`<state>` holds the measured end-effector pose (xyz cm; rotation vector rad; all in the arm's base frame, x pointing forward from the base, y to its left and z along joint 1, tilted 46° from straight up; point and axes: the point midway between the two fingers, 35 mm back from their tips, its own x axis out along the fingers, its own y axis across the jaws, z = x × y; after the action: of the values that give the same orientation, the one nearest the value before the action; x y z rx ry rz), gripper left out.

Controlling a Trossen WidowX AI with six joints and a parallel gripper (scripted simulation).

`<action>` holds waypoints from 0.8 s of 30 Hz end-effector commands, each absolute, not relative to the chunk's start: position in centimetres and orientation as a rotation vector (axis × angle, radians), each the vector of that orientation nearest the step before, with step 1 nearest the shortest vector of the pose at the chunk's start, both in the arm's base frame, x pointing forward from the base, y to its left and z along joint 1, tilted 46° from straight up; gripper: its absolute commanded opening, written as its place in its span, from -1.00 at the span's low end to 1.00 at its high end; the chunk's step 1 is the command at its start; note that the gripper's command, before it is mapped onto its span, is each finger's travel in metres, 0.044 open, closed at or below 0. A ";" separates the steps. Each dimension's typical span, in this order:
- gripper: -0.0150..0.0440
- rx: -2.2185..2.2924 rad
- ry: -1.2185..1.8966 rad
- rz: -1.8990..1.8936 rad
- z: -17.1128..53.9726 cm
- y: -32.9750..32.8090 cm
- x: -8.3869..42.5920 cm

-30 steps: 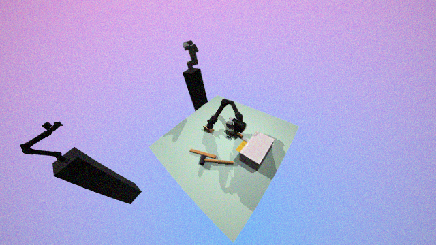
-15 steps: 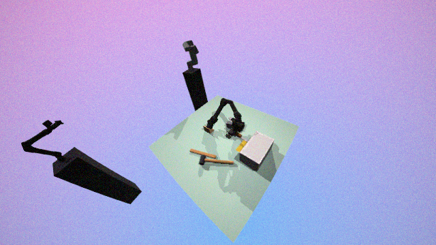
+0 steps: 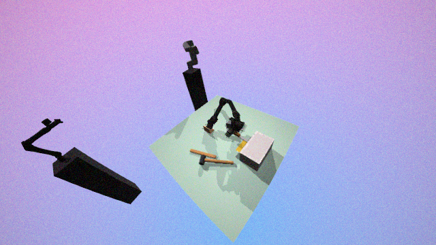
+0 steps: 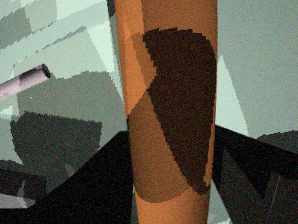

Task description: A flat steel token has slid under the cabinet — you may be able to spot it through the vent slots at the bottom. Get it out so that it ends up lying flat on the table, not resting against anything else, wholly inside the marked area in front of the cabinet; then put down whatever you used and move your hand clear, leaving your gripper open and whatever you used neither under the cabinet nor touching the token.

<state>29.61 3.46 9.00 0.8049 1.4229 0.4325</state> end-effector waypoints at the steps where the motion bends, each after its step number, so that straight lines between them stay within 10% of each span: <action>1: -0.49 0.803 1.429 0.437 9.0 3.7 28.9; 24: -0.49 0.803 1.431 0.437 9.1 4.3 26.1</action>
<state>26.69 4.09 9.09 0.8062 1.4247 0.4325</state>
